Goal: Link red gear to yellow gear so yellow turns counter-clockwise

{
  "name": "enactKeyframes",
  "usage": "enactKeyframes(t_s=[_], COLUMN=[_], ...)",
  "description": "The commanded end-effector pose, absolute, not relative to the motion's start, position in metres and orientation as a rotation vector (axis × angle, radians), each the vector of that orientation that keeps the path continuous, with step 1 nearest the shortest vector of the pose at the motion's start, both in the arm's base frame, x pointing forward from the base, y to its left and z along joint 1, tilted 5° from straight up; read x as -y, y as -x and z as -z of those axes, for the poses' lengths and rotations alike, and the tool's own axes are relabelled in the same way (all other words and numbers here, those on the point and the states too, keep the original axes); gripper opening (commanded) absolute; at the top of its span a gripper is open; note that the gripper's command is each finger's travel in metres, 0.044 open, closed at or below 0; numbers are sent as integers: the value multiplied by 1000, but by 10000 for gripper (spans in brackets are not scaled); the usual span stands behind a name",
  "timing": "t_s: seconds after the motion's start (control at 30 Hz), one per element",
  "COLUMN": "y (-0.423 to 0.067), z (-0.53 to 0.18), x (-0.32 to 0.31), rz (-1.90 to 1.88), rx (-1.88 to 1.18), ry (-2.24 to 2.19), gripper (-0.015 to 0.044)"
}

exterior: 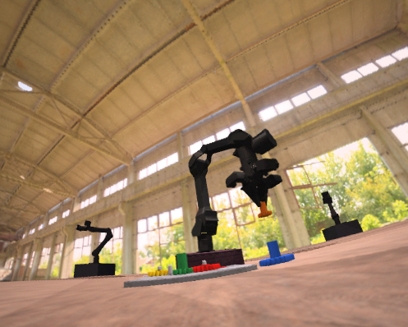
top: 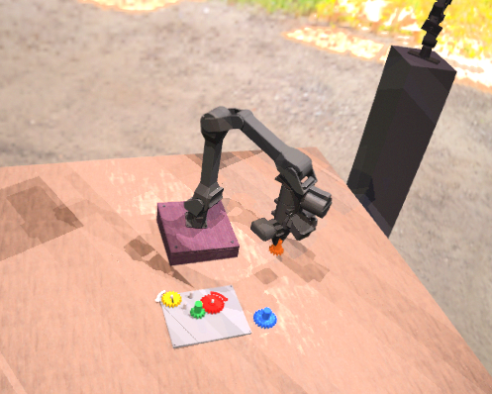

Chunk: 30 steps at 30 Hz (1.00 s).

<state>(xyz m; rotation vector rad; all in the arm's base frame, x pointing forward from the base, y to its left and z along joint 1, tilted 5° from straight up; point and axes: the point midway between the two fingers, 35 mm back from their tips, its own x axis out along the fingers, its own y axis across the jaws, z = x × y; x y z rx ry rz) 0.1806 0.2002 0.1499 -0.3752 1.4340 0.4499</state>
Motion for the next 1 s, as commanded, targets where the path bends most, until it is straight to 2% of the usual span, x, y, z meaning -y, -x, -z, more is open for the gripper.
enactKeyframes(t_s=[0.0, 0.3, 0.97], y=[-179, -178, -208], z=[-161, -174, -162], x=[-198, -193, -171], rz=[-453, -452, -446], rx=[-1427, -1427, -1432], ry=[375, 376, 375], gripper=[0, 0, 0])
